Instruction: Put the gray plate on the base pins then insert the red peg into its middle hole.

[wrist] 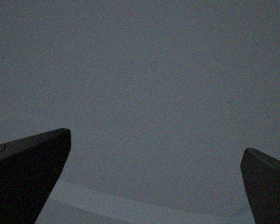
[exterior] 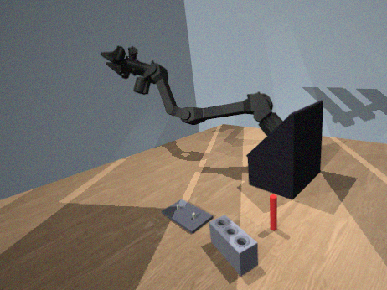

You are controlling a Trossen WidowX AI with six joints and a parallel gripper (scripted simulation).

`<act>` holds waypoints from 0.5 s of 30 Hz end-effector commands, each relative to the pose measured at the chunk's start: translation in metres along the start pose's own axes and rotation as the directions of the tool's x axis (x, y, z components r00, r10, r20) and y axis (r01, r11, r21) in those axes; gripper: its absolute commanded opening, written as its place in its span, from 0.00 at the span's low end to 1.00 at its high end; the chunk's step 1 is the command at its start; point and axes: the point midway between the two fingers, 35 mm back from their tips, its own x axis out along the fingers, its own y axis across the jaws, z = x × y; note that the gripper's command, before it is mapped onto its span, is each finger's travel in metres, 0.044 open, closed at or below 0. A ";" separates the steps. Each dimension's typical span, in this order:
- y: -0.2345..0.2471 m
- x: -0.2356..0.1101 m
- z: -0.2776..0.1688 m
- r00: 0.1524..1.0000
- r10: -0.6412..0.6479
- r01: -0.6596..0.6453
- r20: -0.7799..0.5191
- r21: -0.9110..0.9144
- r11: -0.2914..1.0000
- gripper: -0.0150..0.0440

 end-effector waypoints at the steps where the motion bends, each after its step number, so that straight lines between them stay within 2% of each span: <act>1: 0.000 0.000 0.000 1.000 0.000 0.000 0.000 0.000 1.000 0.98; 5: 0.000 -0.005 0.024 0.999 -0.002 0.003 0.043 -0.020 1.000 1.00; 15: 0.042 -0.049 0.174 0.953 0.070 -0.021 0.295 -0.166 0.986 1.00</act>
